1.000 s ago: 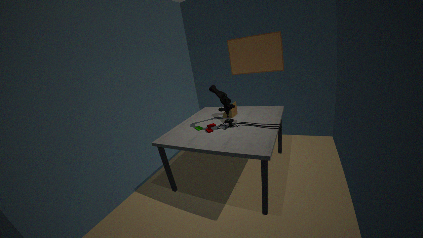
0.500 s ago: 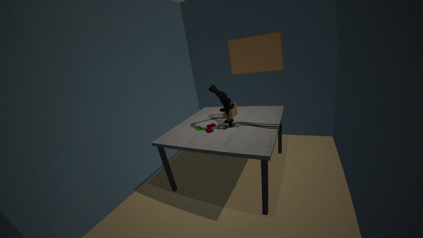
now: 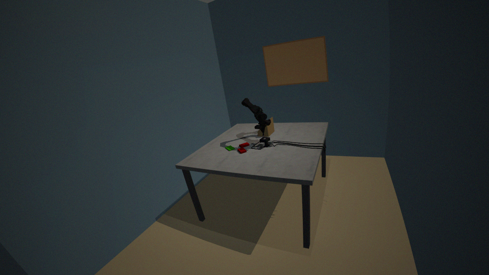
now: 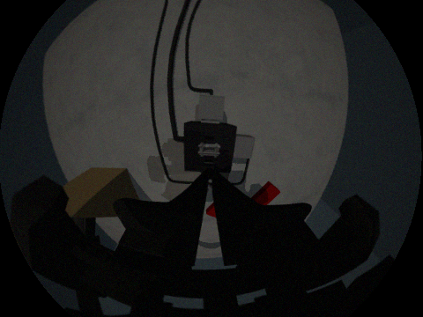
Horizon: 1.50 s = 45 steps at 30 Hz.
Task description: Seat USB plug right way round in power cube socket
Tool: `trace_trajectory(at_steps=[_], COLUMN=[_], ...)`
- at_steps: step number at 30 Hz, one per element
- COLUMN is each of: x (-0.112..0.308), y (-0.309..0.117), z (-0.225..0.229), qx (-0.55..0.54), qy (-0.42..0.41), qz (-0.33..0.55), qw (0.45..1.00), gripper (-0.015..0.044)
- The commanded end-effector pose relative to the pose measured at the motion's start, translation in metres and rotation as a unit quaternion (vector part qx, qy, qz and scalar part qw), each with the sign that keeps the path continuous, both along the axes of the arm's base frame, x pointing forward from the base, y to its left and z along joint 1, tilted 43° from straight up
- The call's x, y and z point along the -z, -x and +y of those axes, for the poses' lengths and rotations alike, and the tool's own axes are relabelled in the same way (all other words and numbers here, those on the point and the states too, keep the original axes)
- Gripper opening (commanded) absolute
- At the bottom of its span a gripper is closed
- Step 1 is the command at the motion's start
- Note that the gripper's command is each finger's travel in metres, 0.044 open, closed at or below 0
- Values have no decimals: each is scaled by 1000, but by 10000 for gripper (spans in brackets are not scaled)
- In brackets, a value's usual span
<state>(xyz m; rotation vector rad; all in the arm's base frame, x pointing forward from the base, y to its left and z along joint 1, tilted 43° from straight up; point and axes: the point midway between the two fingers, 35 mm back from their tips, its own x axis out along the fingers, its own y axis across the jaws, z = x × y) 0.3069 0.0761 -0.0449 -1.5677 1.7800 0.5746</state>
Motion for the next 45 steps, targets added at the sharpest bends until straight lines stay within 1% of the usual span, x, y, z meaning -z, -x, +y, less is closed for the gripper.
trace_trajectory(at_steps=[1,45], x=[0,5], y=[0,0], z=[0,-2], qx=[0,-7], qy=[0,-17], qz=[1,2], qw=[1000,1000], gripper=[0,0])
